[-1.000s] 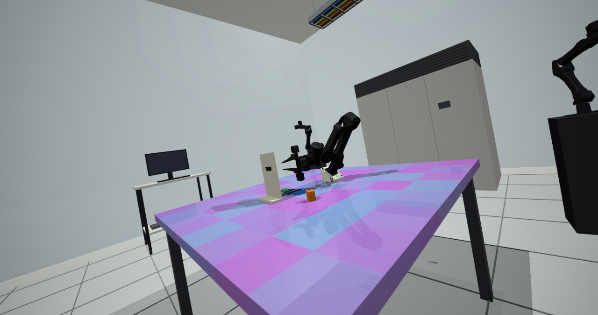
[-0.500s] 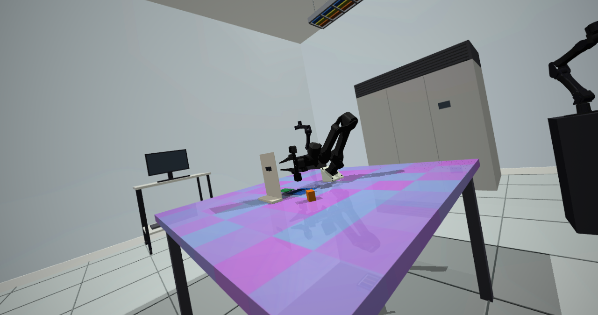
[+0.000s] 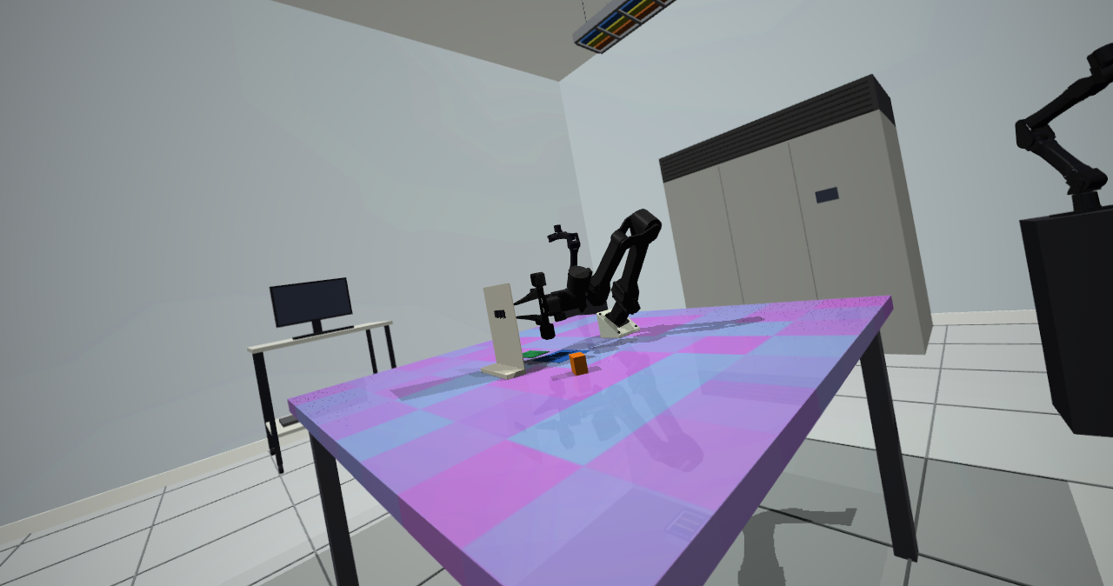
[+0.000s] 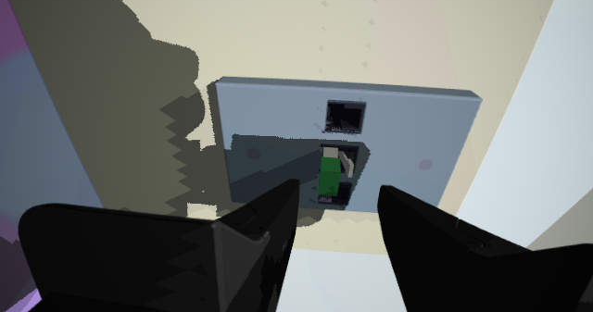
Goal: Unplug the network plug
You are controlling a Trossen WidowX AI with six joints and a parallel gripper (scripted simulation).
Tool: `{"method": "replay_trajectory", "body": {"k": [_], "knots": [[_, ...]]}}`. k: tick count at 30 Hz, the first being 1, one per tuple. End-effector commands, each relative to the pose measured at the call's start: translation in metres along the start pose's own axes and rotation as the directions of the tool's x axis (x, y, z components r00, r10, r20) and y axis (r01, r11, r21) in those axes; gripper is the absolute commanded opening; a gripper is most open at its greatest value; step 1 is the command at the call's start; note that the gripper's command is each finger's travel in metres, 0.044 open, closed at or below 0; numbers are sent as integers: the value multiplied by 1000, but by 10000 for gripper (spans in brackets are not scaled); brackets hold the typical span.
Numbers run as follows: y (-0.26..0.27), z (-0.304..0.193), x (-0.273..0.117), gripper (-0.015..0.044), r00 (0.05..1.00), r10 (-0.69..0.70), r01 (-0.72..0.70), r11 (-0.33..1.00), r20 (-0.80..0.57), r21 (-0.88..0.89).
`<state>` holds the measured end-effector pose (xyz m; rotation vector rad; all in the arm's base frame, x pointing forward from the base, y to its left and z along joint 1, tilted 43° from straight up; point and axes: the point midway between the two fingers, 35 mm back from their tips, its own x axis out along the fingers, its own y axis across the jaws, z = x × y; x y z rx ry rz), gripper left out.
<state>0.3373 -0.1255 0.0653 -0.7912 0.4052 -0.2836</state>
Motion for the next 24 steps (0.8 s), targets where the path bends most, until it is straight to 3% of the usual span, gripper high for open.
{"method": "replay_trajectory", "body": {"k": [1,12,14,24], "knots": [[1,1,6,156,1000,2,-2,1000,-4,-1],[1,4,20,156,1000,1,-1,1000,-3,-1],[1,4,20,104,1000,1,-1,1000,-3,-1],[1,4,20,37,1000,1,-1,1000,-3,-1]]}}
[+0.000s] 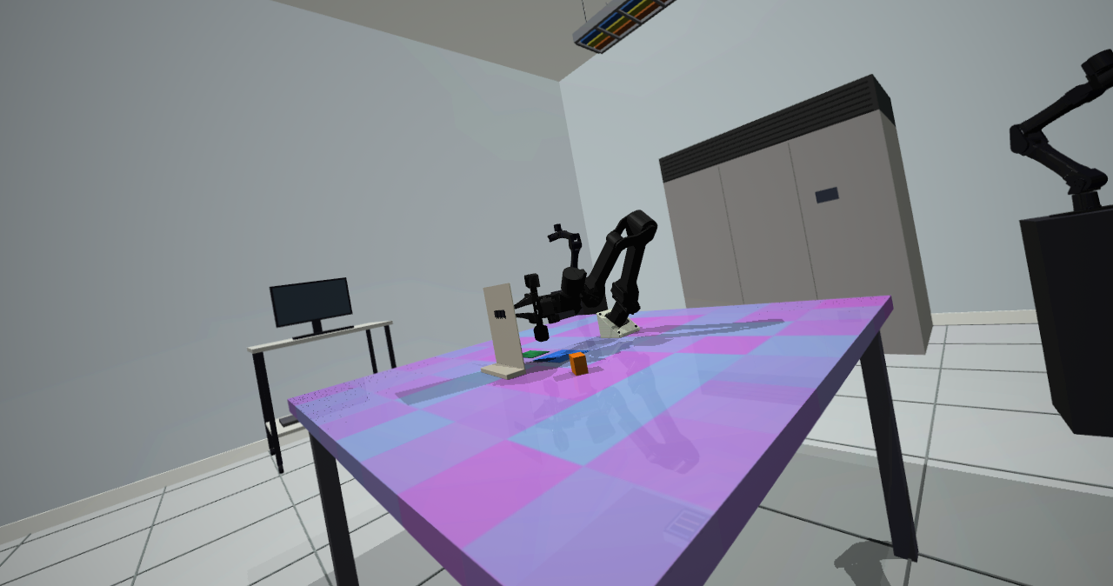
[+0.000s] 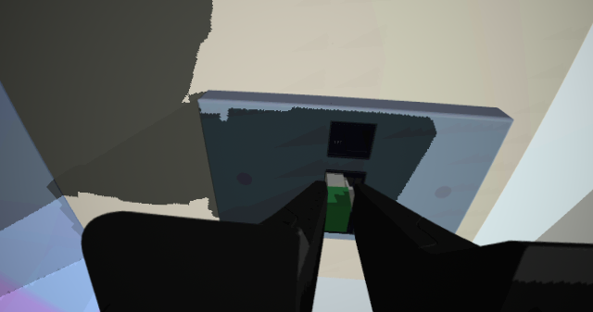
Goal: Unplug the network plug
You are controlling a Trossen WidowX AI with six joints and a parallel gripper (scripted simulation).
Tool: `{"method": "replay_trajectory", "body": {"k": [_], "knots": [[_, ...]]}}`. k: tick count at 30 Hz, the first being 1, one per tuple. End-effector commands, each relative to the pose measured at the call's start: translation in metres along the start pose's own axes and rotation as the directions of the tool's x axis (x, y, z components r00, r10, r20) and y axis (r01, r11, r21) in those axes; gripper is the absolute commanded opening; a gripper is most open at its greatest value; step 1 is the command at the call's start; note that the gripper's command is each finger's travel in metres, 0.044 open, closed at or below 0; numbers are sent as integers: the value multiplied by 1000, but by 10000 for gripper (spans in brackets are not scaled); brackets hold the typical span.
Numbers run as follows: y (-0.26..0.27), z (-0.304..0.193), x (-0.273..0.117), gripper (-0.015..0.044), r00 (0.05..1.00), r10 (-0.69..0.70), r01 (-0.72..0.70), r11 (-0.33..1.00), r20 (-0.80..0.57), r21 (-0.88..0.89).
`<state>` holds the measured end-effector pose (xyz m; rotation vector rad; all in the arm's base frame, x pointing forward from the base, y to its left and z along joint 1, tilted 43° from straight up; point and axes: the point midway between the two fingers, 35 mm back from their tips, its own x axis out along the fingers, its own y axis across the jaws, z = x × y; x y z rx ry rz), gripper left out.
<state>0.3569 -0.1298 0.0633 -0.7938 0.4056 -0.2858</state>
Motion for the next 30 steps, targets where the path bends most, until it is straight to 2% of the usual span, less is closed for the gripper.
{"method": "replay_trajectory", "body": {"k": [1,6,30], "knots": [[1,0,0,30,1000,4,-4,1000,-2,1],[1,0,0,0,1000,4,-4,1000,-2,1],[1,-3,-12,0,1000,4,-4,1000,-3,1]]}}
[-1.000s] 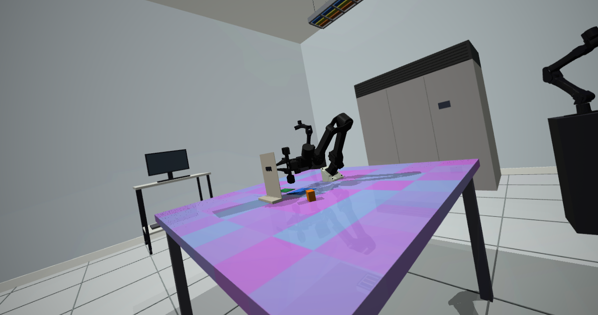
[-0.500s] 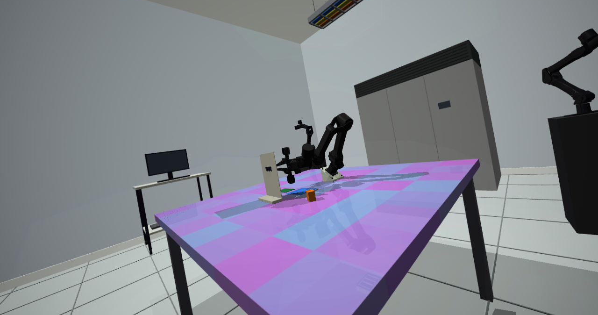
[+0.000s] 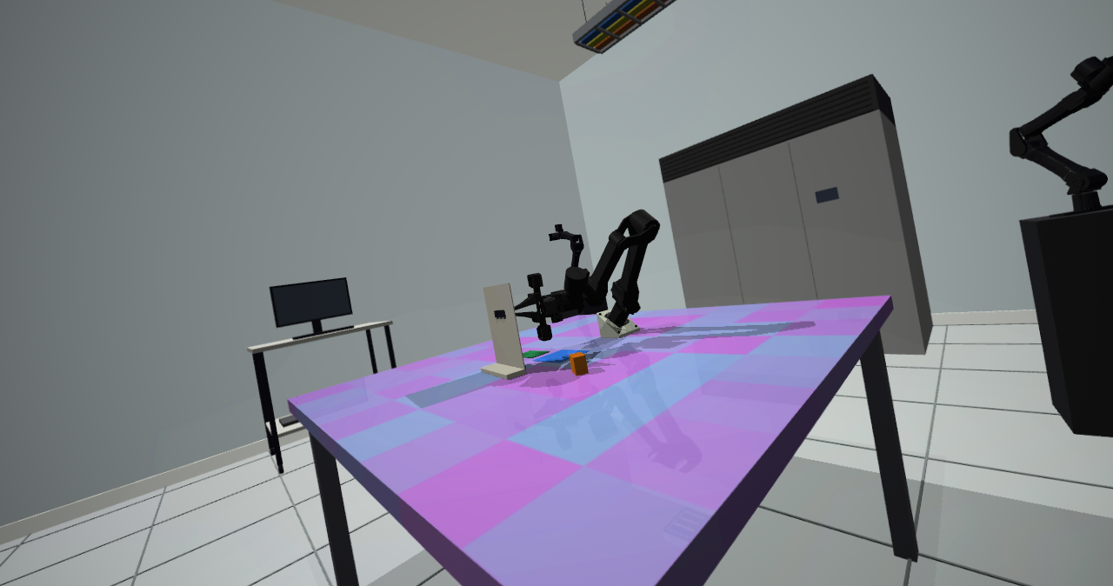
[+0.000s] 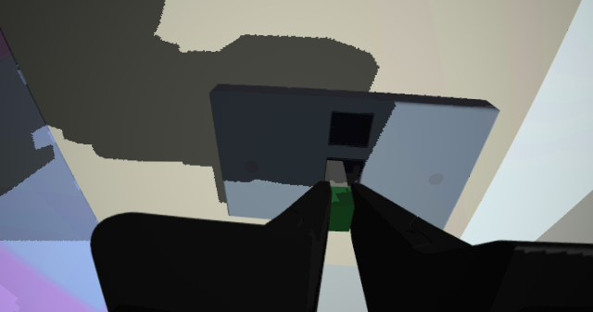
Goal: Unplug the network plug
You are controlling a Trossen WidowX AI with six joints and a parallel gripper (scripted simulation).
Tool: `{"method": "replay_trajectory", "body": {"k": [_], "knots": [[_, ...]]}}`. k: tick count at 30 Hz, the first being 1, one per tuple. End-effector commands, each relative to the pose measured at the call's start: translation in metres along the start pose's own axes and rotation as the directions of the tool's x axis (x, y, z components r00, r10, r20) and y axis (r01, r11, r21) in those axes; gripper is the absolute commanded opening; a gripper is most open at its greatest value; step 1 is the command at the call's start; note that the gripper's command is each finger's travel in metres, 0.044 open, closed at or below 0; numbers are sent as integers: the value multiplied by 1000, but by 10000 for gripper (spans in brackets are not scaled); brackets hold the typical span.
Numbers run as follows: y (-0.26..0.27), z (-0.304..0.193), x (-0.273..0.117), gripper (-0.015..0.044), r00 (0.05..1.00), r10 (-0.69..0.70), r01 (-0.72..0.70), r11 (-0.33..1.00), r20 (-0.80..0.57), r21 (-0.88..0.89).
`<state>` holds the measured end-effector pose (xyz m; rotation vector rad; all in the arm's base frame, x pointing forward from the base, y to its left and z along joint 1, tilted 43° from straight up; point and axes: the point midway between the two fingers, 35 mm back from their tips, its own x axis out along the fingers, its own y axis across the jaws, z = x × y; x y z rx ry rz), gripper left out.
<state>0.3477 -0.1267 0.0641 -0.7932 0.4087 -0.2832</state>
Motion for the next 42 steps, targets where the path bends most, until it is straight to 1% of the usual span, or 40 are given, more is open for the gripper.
{"method": "replay_trajectory", "body": {"k": [1,42], "knots": [[1,-1,-3,0,1000,1,-1,1000,-1,1],[1,-8,-28,0,1000,2,-2,1000,-2,1]]}}
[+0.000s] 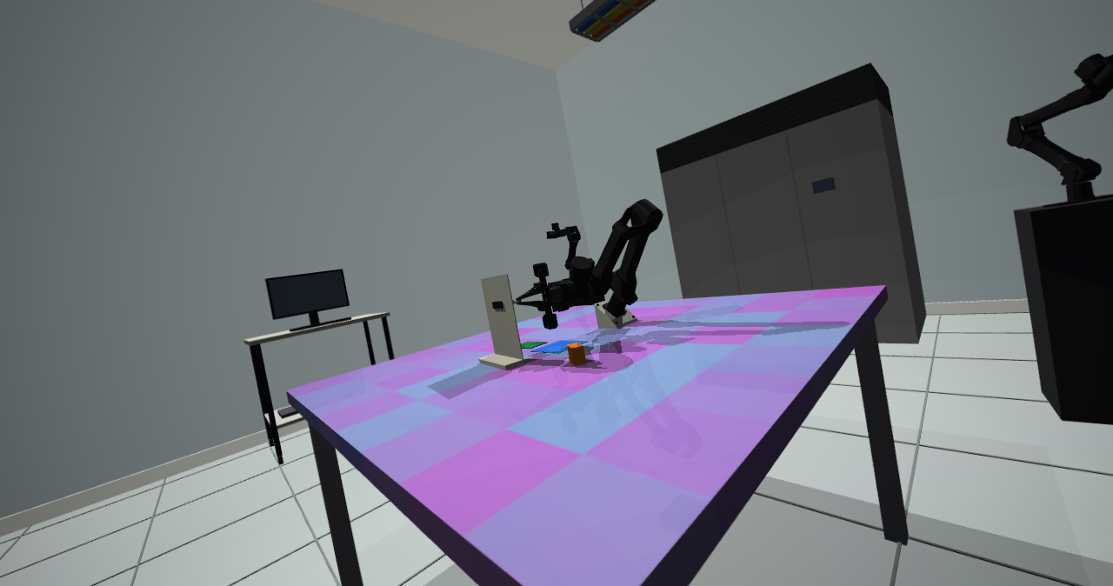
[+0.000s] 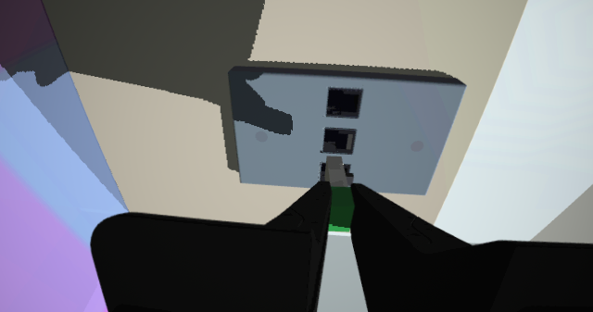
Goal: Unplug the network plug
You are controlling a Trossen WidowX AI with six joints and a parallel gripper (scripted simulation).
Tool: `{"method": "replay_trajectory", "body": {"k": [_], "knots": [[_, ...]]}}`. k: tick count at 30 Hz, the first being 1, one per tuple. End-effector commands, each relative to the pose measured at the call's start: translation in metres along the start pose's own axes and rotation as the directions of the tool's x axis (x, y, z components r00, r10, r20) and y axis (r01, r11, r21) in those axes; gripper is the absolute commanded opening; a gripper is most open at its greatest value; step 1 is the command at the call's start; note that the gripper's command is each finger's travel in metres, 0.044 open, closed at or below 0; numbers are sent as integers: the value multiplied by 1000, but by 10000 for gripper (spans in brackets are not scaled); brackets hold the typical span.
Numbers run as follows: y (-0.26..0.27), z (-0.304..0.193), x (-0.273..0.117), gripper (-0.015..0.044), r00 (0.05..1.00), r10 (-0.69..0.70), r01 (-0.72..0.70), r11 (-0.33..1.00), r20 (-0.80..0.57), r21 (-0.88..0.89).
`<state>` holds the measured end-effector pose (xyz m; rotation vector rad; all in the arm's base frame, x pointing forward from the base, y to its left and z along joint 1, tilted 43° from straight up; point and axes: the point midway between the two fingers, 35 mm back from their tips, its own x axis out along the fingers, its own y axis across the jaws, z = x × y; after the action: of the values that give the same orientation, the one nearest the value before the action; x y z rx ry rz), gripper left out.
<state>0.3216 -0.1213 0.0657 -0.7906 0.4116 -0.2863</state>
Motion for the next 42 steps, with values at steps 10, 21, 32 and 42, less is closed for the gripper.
{"method": "replay_trajectory", "body": {"k": [10,21,32,42], "knots": [[1,-3,-9,0,1000,3,-3,1000,1,-2],[1,-5,-15,0,1000,4,-4,1000,1,-2],[1,-7,-22,0,1000,4,-4,1000,1,-2],[1,-9,-28,0,1000,4,-4,1000,0,-2]]}}
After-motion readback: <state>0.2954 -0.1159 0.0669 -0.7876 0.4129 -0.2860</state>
